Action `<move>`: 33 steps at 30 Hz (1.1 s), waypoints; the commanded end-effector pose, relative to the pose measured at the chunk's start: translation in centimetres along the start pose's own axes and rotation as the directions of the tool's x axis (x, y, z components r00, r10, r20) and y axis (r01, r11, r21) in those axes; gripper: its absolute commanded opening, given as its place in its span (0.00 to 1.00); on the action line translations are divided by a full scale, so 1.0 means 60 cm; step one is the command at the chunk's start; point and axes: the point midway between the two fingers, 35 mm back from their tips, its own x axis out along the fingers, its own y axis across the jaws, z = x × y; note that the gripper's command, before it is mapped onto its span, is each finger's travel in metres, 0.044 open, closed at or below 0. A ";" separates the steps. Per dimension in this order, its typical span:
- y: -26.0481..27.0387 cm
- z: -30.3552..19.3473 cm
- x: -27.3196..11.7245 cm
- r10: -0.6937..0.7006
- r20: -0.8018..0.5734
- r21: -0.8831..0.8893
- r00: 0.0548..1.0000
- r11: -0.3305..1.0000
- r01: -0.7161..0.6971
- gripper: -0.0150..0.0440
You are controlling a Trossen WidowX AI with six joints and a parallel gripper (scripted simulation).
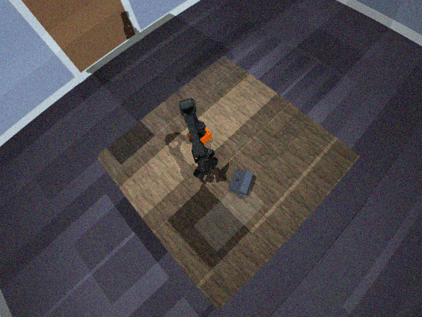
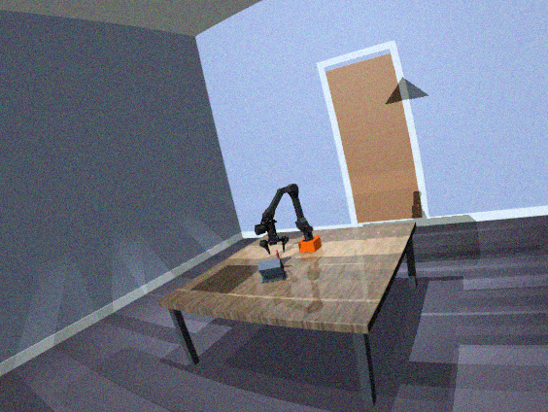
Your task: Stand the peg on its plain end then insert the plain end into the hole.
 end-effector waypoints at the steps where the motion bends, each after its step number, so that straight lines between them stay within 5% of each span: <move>1: 0.001 -0.002 0.015 0.002 -0.007 -0.005 1.000 1.000 -0.002 1.00; 13: 0.004 -0.004 0.037 0.002 -0.007 -0.005 1.000 1.000 -0.003 1.00; 29: 0.003 -0.002 0.031 0.003 -0.002 0.000 1.000 1.000 -0.003 0.29; 33: 0.003 -0.002 0.031 0.003 -0.002 0.000 1.000 1.000 -0.003 0.25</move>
